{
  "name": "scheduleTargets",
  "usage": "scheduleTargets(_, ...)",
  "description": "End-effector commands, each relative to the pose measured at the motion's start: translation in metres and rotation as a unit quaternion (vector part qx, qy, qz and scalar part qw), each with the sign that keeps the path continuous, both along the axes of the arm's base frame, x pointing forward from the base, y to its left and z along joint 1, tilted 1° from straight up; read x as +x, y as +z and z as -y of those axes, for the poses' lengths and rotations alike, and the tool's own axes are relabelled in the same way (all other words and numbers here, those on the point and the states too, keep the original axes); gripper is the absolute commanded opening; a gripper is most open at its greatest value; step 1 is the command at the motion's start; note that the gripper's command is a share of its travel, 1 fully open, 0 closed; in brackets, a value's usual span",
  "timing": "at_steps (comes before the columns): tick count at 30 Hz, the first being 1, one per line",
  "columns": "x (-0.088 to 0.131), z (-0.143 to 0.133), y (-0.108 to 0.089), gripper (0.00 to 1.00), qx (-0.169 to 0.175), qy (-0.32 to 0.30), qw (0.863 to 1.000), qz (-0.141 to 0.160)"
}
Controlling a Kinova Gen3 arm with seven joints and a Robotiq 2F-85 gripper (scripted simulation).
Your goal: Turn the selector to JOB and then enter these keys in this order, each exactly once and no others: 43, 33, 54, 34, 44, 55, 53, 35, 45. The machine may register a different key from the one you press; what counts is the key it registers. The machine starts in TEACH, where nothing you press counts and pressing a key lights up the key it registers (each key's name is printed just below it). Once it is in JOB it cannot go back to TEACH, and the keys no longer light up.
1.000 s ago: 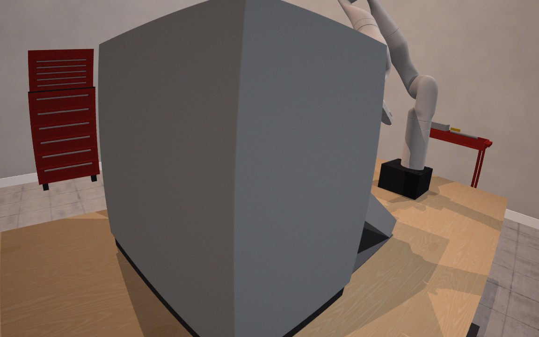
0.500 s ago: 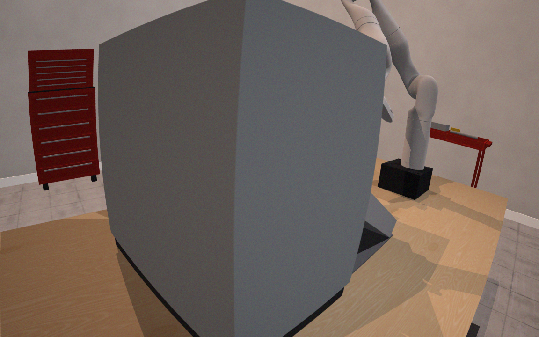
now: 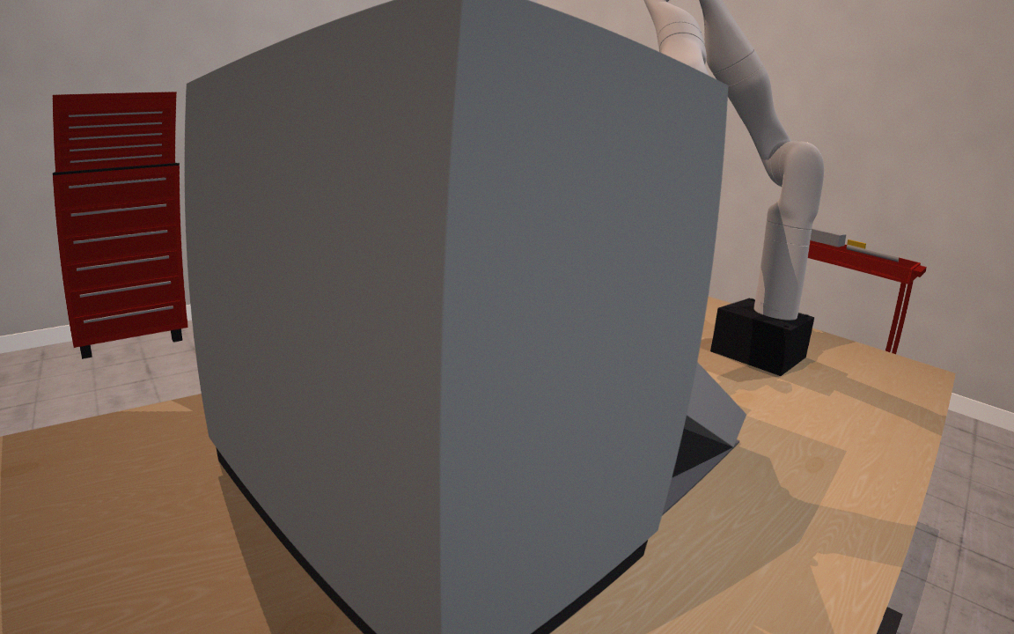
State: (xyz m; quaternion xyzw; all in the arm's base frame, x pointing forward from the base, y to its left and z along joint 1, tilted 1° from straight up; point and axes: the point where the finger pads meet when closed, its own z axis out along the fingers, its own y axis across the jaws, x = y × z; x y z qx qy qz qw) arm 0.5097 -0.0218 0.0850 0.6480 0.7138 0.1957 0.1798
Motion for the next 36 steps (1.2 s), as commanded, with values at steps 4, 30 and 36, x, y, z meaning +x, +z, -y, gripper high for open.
scheduleTargets(4, 0.023, 0.022, 0.012, 0.10, 0.000, 0.001, 1.000, -0.004)
scheduleTargets(30, 0.044, 0.039, 0.017, 0.10, 0.000, 0.001, 1.000, -0.004)
scheduleTargets(36, 0.049, 0.039, 0.008, 0.10, 0.000, 0.001, 1.000, -0.004)
